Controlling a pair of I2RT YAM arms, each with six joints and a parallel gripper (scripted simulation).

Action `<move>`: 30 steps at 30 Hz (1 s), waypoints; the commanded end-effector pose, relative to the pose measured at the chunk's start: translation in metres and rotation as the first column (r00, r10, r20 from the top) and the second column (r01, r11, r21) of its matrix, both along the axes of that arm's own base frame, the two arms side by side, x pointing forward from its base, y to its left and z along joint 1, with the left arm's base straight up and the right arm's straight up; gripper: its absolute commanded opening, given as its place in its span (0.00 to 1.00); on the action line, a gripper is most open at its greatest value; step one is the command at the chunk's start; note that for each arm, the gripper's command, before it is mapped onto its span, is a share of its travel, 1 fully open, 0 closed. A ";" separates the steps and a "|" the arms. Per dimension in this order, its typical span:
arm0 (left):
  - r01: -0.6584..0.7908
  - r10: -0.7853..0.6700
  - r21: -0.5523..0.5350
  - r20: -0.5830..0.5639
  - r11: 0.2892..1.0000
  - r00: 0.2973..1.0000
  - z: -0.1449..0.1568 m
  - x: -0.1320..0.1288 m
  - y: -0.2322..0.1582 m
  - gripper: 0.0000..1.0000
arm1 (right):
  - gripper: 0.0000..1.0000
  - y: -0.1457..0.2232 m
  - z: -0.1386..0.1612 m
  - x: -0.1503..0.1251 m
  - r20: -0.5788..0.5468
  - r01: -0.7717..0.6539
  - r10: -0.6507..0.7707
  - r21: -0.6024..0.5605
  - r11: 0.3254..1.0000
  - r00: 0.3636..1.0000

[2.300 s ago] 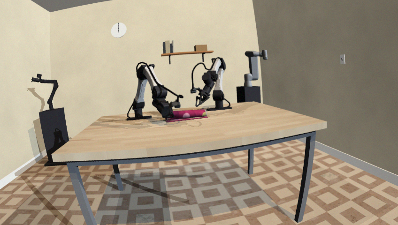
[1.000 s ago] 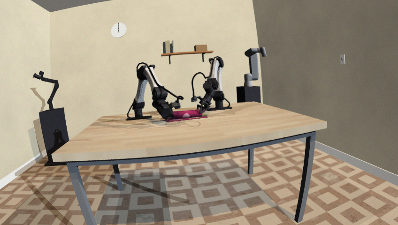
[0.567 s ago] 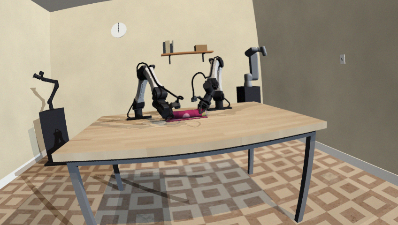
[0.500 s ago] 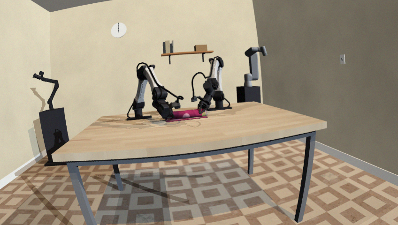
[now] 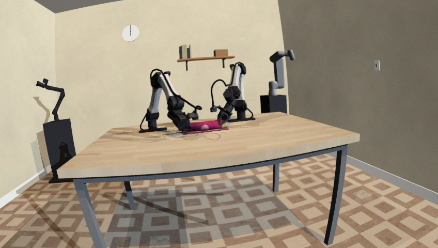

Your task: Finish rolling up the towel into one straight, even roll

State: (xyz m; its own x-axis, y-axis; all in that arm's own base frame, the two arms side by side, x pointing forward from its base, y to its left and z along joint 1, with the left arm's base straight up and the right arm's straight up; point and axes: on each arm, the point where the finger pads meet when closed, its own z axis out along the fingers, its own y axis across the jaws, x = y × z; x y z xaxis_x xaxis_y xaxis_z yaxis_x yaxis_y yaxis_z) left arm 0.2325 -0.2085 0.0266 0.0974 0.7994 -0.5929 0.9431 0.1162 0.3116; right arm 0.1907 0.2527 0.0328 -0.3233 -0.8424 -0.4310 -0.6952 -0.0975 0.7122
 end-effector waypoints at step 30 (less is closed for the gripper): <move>0.000 0.000 -0.019 0.035 1.000 0.999 0.011 0.010 -0.009 0.39 | 0.82 0.002 0.011 0.004 0.006 -0.003 0.003 0.011 1.000 1.000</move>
